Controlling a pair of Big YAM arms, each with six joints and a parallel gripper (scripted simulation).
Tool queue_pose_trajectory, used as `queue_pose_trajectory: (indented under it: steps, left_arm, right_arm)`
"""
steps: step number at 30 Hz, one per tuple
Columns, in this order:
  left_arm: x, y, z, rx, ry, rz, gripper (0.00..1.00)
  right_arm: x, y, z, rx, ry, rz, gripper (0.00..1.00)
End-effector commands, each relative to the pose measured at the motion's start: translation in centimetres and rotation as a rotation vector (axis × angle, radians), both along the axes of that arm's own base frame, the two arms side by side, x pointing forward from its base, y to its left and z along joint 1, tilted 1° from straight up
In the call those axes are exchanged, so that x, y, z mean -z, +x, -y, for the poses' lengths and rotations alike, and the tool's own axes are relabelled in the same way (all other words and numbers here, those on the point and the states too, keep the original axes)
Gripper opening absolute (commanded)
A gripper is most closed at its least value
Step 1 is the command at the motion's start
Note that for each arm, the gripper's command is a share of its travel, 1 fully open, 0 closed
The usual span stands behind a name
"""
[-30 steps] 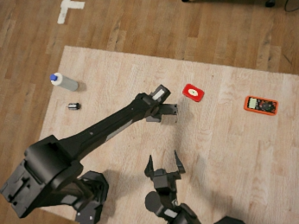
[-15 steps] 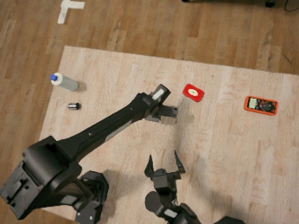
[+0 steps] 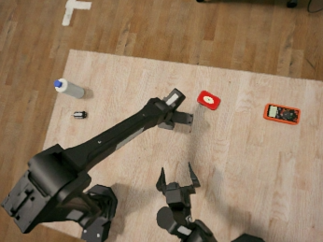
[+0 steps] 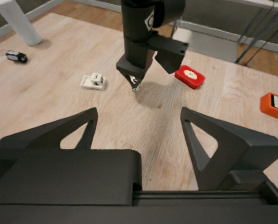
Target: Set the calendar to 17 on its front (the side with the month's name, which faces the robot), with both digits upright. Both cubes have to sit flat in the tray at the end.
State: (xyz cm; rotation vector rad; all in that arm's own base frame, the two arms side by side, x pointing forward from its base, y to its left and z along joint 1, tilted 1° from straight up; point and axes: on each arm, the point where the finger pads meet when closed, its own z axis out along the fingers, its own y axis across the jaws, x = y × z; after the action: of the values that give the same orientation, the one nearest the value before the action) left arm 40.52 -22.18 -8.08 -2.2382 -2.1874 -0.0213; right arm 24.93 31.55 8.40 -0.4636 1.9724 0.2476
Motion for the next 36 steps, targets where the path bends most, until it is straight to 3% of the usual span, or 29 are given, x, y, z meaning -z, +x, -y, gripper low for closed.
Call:
queue_pose_trajectory:
  steps: [1,17,22,25,36]
  left_arm:
    - [0.0,1.9,1.0,0.016,-0.019,0.029,0.25]
    - [0.6,-0.2,0.1,0.008,-0.011,0.015,0.25]
    - [0.4,0.6,0.6,0.008,-0.019,0.029,0.25]
    - [1.3,-0.6,0.0,0.009,-0.007,0.008,0.25]
    - [0.8,0.1,0.4,0.010,-0.016,0.023,0.25]
  right_arm:
    - [-1.2,0.4,-1.1,0.004,0.035,0.009,1.00]
    - [-1.2,0.4,-1.1,0.004,0.035,0.009,1.00]
    - [-1.2,0.4,-1.1,0.004,0.035,0.009,1.00]
    - [-1.2,0.4,-1.1,0.004,0.035,0.009,1.00]
    - [-1.2,0.4,-1.1,0.004,0.035,0.009,1.00]
